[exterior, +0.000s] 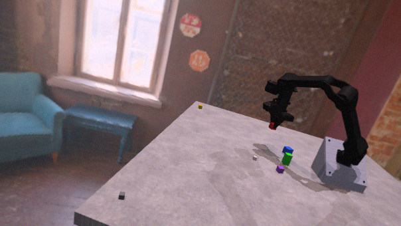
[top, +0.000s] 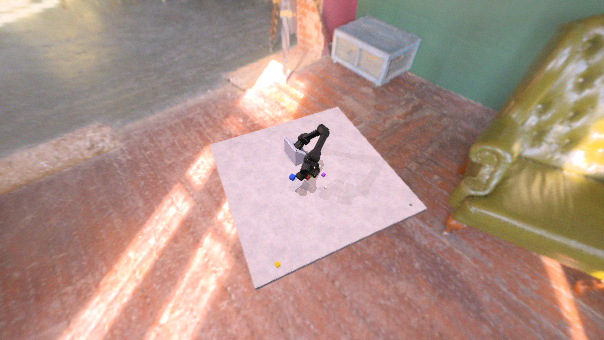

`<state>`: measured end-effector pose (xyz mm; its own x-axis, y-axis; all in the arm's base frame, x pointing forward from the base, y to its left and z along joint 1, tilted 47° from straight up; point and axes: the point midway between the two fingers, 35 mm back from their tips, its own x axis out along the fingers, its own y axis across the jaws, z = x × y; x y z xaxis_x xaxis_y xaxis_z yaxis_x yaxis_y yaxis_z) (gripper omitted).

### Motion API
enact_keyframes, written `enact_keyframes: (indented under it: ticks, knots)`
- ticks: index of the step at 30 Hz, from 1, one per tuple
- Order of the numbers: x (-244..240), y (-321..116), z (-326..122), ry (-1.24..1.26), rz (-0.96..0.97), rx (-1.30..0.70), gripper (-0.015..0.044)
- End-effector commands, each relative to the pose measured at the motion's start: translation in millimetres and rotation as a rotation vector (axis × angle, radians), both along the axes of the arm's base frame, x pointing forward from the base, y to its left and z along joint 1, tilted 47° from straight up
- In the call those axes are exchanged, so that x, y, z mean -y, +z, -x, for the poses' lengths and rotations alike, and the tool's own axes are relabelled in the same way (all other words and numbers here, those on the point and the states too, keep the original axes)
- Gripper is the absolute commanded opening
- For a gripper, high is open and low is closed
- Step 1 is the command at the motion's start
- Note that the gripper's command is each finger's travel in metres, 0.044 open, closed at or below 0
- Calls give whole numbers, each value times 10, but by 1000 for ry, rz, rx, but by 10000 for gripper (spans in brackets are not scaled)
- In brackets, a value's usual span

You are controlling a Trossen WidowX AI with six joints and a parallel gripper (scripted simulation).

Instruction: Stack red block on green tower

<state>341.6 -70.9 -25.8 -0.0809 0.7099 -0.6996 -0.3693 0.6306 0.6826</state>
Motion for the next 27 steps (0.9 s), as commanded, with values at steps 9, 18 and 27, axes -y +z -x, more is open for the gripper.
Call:
enact_keyframes:
  ticks: [9, 18, 27]
  knots:
    - [-170, 193, 334, -2, -4, -7, 0]
    - [-314, 318, 614, -2, -5, -9, 0]
    - [-472, 416, 913, -2, -6, -11, 0]
